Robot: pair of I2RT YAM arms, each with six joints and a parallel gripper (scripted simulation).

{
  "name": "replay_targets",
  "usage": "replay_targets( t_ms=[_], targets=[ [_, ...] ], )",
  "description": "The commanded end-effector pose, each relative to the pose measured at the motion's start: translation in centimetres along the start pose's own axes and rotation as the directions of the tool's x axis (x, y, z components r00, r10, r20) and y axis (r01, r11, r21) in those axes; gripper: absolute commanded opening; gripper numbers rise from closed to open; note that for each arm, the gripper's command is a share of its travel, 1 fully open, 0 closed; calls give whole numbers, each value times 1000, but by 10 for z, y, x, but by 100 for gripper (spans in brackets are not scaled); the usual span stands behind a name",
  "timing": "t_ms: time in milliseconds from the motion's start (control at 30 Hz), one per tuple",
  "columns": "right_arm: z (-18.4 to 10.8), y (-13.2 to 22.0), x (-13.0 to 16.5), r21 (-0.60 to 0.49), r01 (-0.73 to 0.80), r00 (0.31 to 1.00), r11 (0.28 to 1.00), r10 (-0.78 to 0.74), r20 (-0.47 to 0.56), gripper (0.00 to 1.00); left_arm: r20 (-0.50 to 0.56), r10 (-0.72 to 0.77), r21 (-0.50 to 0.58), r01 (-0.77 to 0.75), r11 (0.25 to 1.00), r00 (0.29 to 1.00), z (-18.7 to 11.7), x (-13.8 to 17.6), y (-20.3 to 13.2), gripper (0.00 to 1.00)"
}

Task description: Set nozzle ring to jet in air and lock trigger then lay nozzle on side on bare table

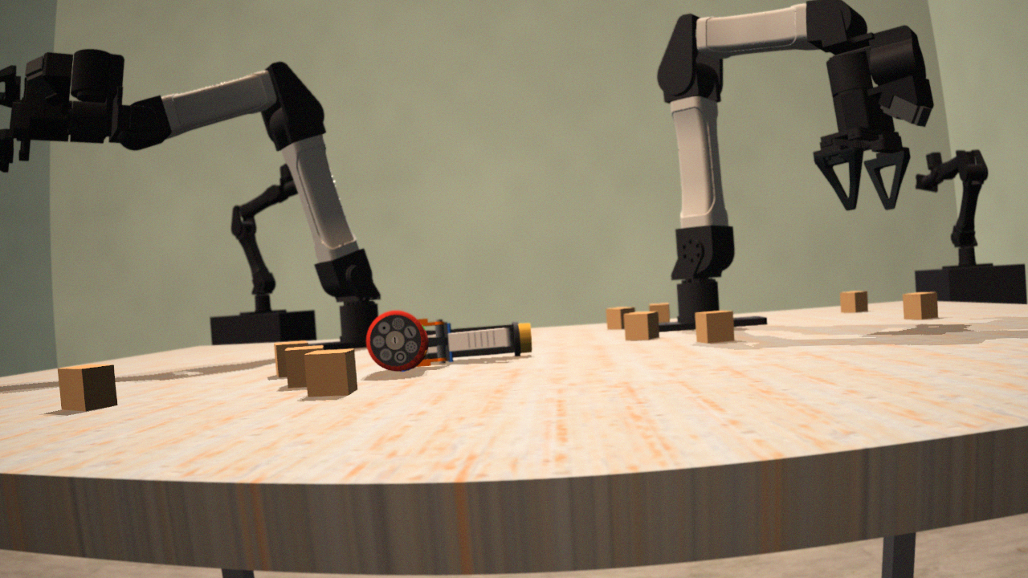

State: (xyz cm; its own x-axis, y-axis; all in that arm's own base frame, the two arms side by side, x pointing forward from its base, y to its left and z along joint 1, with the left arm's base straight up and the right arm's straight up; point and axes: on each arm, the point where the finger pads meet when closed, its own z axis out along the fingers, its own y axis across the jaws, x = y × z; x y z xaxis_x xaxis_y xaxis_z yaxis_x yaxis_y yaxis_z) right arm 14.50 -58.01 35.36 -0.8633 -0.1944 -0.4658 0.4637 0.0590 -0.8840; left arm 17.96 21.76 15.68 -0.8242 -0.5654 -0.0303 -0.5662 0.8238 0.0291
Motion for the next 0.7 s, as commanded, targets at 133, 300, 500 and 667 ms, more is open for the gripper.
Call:
replay_targets(
  t_ms=[133, 300, 500, 667],
  targets=[
    [-1, -7, -4, 15, -1, 1000, 1000, 1, 8, 100, 9, 0, -2, 0, 1000, 1000, -2, -1, 0, 100],
    [-1, -7, -4, 15, -1, 1000, 1000, 1, 8, 100, 9, 0, -2, 0, 1000, 1000, -2, -1, 0, 100],
    [-1, -7, -4, 15, -1, 1000, 1000, 1, 8, 100, 9, 0, -2, 0, 1000, 1000, -2, -1, 0, 100],
    [-1, -7, -4, 15, -1, 1000, 1000, 1, 8, 100, 9, 0, -2, 0, 1000, 1000, -2, -1, 0, 37]
  ],
)
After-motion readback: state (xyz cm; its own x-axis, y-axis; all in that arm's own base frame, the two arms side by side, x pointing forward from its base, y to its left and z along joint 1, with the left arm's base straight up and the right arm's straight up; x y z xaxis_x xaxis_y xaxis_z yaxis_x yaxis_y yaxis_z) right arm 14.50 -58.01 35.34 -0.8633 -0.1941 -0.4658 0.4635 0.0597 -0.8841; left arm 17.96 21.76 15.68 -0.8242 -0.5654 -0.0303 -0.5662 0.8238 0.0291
